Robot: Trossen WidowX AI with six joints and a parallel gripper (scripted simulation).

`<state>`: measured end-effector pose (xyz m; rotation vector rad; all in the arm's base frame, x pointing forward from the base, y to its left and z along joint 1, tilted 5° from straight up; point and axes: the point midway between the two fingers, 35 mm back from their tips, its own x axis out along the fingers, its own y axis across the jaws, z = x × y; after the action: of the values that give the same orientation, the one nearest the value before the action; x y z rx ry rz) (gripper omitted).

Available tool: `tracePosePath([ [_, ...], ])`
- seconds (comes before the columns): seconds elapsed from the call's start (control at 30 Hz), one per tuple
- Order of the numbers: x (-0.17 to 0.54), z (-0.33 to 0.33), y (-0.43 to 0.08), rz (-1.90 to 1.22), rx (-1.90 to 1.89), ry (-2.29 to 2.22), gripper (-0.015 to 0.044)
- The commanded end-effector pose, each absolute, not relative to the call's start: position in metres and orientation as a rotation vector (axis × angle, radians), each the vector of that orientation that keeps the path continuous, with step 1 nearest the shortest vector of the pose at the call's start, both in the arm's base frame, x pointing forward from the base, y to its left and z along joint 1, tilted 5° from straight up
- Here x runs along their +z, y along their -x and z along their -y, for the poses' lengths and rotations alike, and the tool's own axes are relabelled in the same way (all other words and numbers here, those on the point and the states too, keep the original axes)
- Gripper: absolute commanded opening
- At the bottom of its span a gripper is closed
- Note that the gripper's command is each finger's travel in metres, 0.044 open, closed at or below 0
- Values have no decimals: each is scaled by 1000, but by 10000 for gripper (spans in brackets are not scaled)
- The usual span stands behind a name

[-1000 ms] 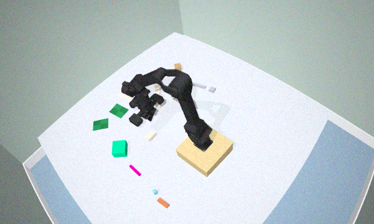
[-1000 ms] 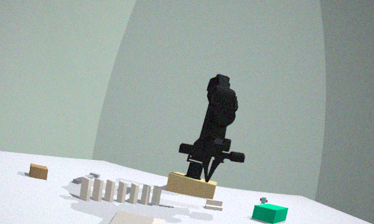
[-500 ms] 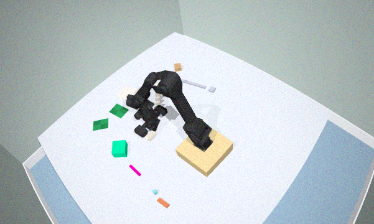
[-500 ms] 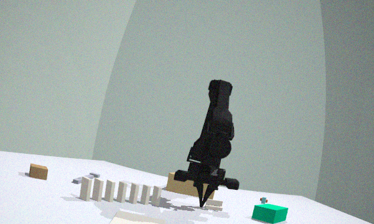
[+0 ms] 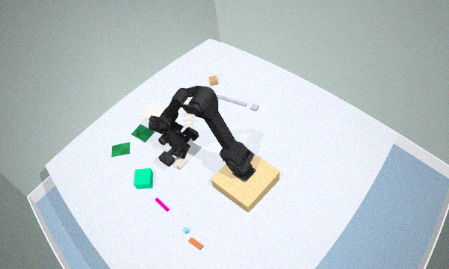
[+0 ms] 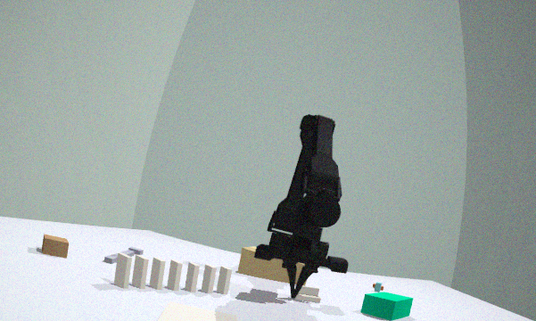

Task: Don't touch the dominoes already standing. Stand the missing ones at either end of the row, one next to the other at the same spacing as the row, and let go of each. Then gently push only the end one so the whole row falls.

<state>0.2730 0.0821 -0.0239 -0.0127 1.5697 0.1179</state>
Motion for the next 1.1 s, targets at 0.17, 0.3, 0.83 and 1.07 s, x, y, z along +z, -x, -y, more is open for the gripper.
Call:
tracePosePath([
  [0.17,-22,-103,-273,-1564,144,5,0],
  [0.3,-21,-110,-273,-1565,144,5,0],
  [0.83,61,-125,-270,-1551,259,117,79],
  [1.07,62,-135,-266,-1390,819,689,263],
])
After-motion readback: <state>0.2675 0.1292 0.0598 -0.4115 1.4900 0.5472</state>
